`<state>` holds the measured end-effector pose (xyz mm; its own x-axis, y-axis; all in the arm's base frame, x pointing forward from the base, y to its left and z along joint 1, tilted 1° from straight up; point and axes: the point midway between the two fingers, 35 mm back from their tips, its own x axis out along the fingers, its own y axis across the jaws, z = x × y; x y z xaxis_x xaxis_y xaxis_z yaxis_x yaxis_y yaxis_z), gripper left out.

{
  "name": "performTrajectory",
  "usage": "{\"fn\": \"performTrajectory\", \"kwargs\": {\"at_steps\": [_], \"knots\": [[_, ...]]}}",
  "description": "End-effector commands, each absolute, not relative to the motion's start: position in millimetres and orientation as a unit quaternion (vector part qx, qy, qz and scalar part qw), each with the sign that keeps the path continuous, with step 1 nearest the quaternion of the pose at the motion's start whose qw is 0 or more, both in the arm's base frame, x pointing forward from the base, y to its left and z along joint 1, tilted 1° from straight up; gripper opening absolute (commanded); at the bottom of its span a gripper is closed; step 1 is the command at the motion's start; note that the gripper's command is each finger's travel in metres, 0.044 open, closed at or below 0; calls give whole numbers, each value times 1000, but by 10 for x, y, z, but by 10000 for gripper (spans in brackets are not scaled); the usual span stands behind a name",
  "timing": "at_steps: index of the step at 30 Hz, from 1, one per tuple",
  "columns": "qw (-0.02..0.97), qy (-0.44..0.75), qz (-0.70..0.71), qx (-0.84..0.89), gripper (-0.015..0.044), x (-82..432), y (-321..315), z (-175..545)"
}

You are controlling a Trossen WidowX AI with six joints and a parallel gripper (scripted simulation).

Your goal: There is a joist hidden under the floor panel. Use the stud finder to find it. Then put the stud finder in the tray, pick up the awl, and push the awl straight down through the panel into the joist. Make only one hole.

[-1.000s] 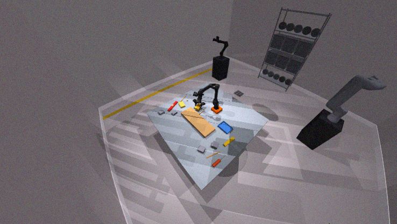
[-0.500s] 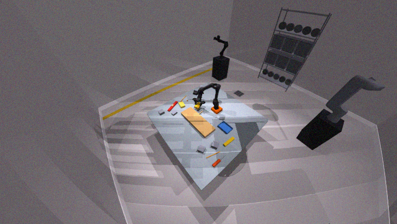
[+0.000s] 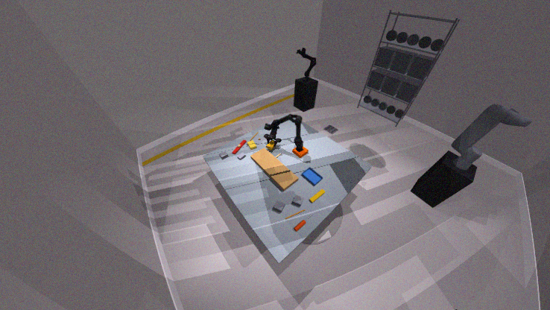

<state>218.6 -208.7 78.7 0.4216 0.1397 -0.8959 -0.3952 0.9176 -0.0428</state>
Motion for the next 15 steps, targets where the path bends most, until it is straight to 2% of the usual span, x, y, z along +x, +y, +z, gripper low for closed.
{"fn": "performTrajectory", "kwargs": {"at_steps": [1,15], "knots": [[834,511,161,-128,0,2213,-2140,811],[836,507,147,-151,0,2205,-2120,800]]}}
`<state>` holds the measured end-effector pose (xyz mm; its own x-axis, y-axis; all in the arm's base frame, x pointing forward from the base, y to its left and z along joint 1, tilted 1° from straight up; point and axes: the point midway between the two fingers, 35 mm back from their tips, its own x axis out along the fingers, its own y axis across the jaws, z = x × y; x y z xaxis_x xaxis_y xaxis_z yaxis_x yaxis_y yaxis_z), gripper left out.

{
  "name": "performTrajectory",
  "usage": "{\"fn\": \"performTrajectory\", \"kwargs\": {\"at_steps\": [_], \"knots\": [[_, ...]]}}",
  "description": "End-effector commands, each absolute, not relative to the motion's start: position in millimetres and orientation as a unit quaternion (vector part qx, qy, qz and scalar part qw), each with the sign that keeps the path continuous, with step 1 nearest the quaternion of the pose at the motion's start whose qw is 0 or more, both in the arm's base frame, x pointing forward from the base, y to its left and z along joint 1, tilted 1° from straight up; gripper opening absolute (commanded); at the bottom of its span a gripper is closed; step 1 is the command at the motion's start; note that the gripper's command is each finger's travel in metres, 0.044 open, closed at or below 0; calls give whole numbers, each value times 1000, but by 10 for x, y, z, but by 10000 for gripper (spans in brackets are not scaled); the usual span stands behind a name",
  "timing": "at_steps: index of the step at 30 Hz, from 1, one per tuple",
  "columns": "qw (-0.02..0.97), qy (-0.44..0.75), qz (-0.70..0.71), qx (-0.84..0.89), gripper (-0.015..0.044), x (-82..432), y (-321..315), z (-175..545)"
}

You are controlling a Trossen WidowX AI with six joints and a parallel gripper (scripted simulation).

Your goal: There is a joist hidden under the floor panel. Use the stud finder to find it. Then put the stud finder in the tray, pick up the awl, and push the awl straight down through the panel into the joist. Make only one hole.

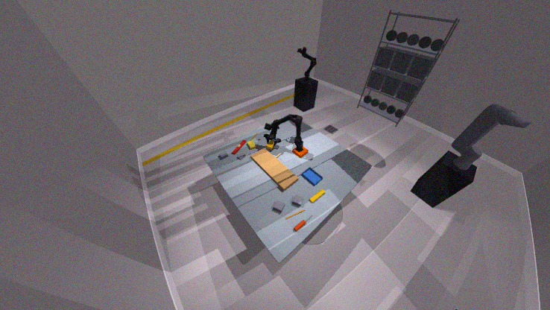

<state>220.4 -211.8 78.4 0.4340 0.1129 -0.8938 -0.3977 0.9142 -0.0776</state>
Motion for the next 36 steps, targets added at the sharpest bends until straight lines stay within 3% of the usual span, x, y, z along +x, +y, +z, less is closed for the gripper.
{"fn": "performTrajectory", "kwargs": {"at_steps": [1,36], "knots": [[836,506,145,-154,0,2205,-2118,799],[838,488,98,-222,0,2175,-2055,776]]}}
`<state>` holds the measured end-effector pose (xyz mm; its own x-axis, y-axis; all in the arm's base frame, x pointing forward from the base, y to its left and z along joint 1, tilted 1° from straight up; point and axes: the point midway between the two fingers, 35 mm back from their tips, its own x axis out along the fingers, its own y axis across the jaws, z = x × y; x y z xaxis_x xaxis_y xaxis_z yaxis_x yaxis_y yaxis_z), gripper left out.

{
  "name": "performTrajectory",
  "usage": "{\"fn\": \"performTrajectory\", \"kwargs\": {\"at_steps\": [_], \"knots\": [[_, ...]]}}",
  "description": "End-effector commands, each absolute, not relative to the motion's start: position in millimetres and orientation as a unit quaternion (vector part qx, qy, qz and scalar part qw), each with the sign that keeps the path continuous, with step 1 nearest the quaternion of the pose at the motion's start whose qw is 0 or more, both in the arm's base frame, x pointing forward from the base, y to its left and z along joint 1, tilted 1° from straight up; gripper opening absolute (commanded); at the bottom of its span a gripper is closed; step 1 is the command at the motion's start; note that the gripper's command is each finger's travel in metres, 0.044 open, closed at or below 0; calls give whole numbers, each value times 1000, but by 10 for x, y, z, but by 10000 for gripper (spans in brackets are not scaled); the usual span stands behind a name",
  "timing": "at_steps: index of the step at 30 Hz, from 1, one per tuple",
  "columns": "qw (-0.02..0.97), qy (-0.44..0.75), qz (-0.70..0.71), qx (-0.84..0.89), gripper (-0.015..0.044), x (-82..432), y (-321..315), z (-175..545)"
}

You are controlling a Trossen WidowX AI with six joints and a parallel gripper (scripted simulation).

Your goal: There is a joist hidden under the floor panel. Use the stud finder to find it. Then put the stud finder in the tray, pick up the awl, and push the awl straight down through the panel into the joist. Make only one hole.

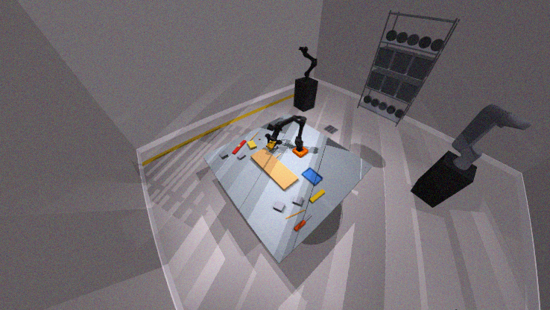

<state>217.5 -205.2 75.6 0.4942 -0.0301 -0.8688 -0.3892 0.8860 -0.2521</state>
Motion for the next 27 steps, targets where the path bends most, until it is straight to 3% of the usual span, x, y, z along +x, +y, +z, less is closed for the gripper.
{"fn": "performTrajectory", "kwargs": {"at_steps": [1,27], "knots": [[838,487,96,-224,0,2174,-2053,775],[835,472,64,-274,0,2167,-2029,749]]}}
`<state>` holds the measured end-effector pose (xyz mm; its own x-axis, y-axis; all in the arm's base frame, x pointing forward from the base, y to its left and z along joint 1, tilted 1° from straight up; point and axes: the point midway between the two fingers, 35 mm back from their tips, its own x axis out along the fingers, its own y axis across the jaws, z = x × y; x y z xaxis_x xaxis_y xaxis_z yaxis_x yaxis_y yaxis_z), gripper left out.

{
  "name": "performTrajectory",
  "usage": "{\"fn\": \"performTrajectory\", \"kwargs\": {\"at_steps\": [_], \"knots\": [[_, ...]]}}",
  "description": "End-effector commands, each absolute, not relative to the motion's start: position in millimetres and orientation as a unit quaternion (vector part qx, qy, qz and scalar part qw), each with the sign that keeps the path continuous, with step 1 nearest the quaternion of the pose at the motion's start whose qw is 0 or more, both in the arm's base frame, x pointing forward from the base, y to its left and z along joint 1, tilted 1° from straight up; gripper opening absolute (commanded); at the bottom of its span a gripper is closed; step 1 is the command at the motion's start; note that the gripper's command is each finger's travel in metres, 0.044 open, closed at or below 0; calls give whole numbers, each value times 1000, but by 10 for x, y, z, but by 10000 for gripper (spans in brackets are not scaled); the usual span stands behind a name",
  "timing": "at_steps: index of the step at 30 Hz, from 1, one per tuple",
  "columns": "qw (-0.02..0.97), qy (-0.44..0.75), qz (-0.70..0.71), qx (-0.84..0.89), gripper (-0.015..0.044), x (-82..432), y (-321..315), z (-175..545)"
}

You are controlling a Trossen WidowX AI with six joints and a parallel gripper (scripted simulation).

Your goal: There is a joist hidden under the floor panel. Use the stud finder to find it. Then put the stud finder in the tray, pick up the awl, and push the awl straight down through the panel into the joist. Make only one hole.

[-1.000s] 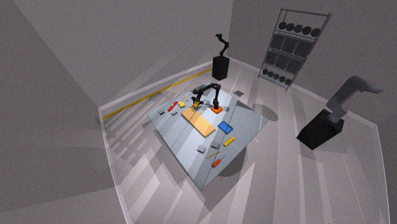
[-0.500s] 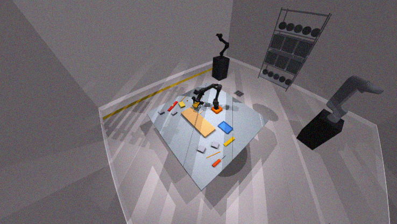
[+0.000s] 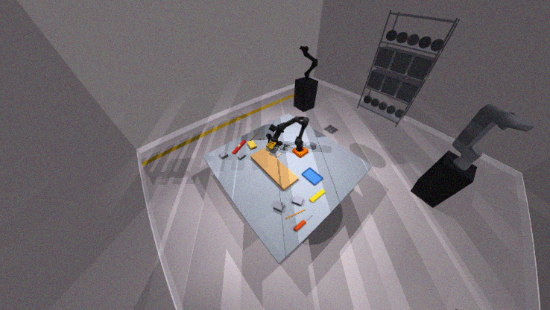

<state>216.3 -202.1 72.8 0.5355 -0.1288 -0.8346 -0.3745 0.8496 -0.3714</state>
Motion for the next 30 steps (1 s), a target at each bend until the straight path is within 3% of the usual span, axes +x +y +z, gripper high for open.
{"fn": "performTrajectory", "kwargs": {"at_steps": [1,30], "knots": [[835,471,62,-276,0,2167,-2028,748],[828,448,19,-335,0,2150,-1992,732]]}}
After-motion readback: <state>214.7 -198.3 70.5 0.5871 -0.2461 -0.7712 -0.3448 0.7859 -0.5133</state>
